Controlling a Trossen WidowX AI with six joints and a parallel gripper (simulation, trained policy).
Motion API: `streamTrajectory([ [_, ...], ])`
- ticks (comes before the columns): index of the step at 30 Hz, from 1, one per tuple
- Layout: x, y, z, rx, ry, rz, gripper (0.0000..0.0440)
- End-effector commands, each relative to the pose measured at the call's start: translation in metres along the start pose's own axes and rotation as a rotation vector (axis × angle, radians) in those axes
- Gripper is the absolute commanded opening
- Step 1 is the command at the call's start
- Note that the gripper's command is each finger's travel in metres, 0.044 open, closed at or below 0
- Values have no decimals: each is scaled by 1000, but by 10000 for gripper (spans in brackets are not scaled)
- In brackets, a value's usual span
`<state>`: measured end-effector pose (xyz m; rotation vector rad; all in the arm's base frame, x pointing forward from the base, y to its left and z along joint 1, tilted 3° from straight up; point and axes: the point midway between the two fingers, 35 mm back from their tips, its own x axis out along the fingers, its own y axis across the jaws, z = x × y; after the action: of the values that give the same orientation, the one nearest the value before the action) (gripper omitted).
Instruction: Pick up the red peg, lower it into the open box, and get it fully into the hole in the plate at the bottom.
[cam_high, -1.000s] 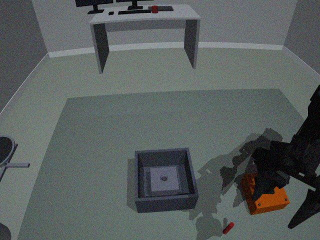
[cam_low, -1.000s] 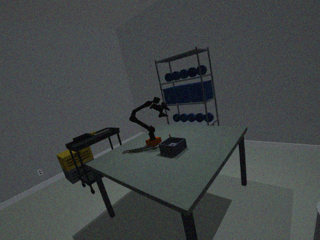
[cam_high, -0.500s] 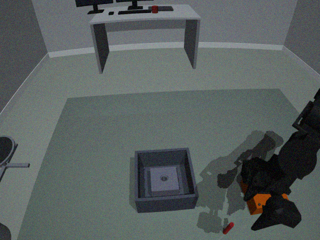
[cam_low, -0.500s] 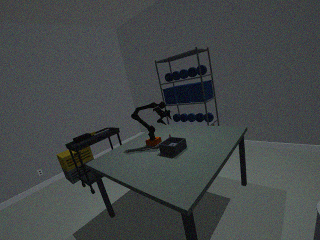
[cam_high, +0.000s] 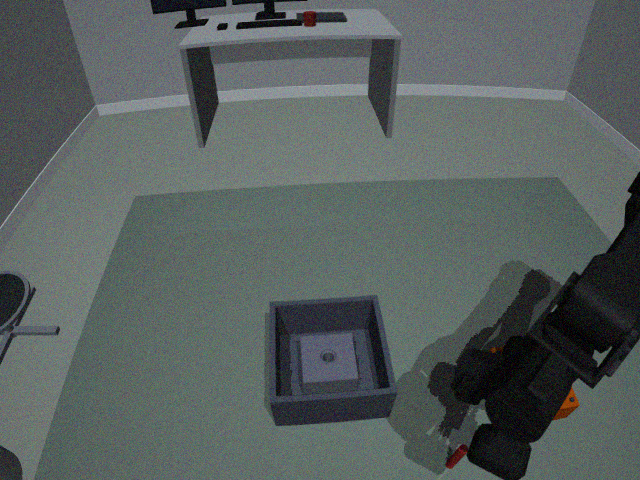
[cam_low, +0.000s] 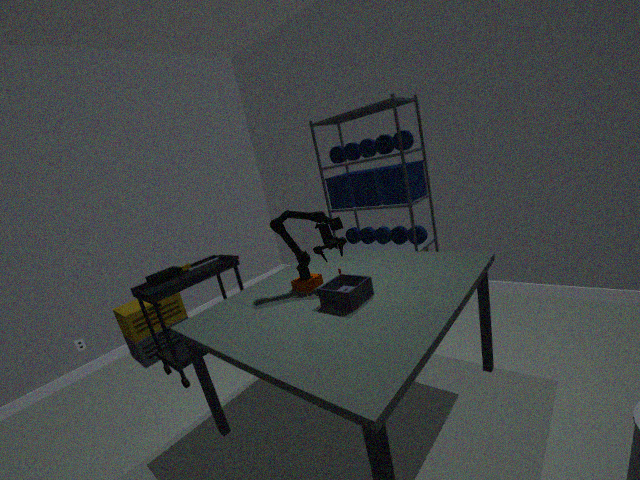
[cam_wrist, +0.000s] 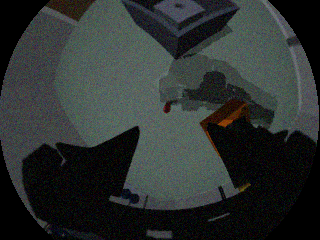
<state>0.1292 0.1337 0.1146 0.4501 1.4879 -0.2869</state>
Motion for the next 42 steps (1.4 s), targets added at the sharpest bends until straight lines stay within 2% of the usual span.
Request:
streamTrajectory([
  [1,16,-4,-1,54,9,-66,440],
  [10,55,-3,-2,122,12,-147,440],
  [23,109,1,1,133,-21,-153,435],
  [25,114,0,1,130,-20,-158,404],
  [37,136,-4,2,150,-7,-232,93],
  [40,138,-5,3,153,-6,-258,34],
  [42,136,-2,5,151,-14,-264,14],
])
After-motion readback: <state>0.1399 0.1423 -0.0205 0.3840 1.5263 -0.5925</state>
